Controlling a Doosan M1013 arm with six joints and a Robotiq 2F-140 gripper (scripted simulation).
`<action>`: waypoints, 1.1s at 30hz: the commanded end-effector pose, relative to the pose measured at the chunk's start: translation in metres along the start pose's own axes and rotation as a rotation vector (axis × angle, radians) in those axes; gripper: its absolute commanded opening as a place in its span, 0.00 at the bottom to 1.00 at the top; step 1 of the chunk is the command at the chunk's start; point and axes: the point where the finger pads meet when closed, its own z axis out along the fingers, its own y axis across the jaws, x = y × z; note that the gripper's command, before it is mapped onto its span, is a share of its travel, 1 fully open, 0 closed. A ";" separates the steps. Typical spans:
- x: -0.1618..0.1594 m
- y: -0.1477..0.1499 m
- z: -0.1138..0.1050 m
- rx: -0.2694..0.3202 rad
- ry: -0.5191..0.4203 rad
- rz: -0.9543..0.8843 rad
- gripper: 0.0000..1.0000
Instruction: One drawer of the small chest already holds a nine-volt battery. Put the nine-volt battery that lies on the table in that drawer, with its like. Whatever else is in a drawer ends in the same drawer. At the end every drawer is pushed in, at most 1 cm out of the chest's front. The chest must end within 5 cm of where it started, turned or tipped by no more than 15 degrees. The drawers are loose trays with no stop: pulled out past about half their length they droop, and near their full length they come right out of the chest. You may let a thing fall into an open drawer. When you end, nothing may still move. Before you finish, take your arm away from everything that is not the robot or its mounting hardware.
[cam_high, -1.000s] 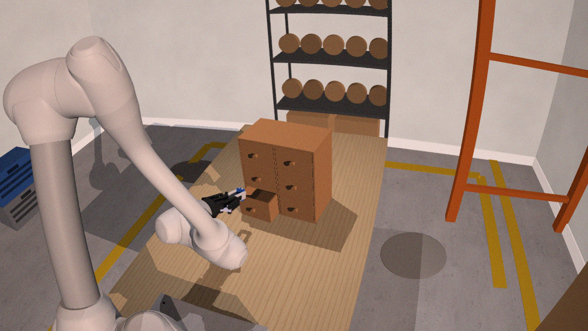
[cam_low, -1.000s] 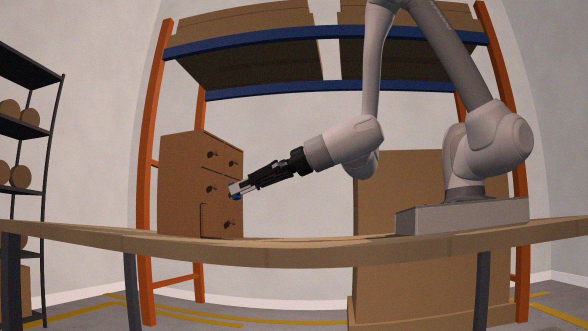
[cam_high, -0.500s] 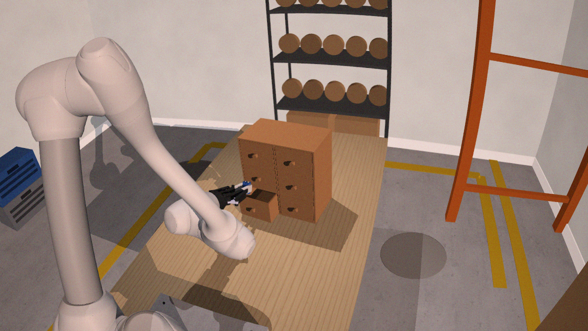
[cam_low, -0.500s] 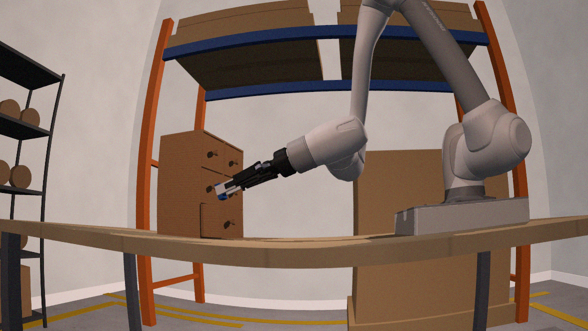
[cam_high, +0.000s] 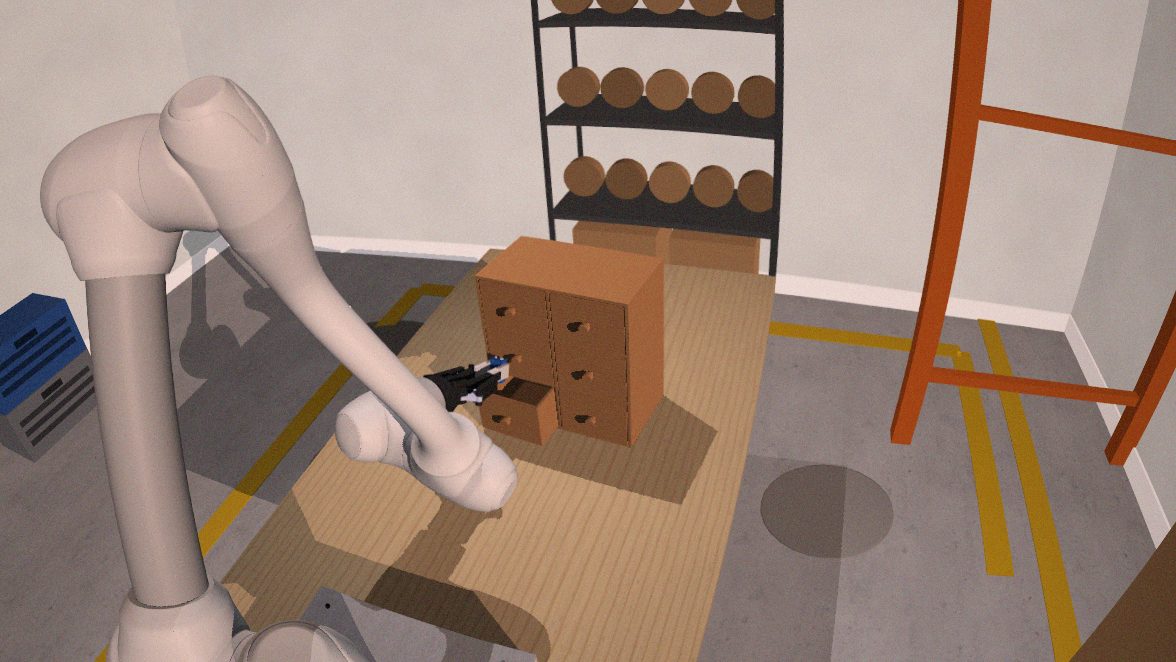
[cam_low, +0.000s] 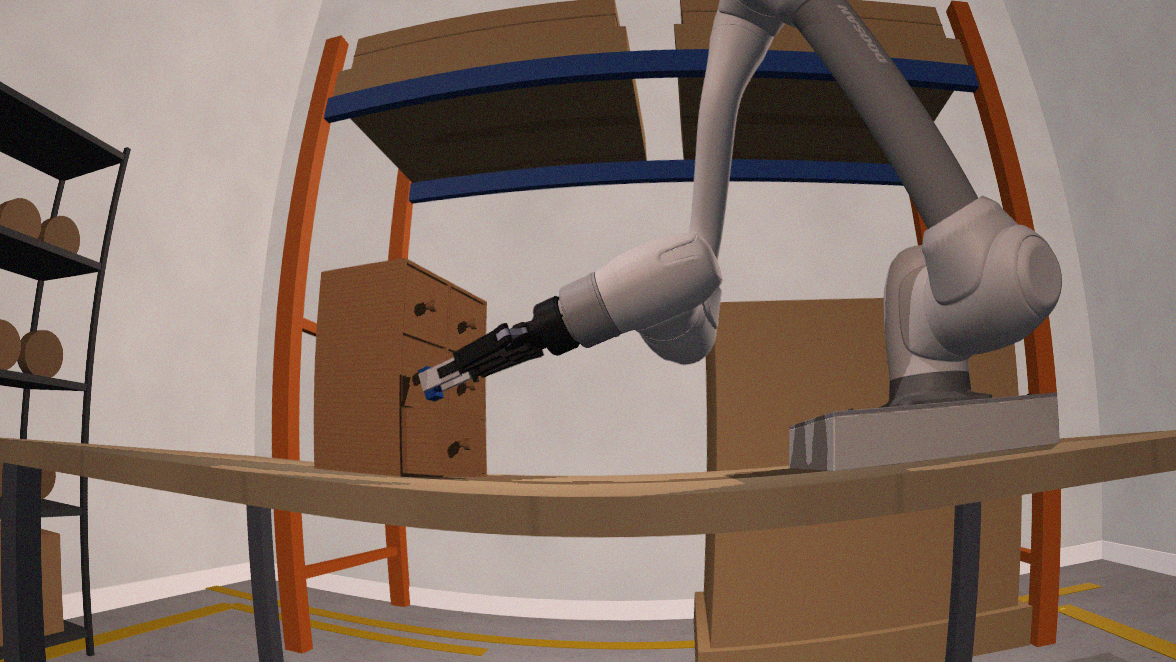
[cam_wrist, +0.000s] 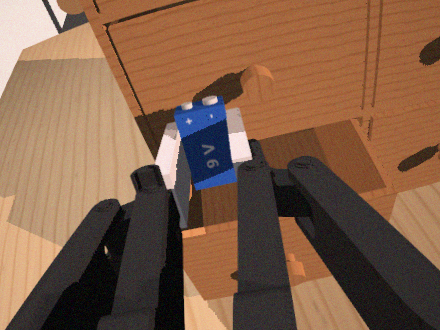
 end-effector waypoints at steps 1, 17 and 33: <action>0.001 -0.002 0.003 0.006 0.000 -0.013 0.14; 0.001 -0.002 0.003 0.006 0.000 -0.013 0.14; 0.001 -0.002 0.003 0.006 0.000 -0.013 0.23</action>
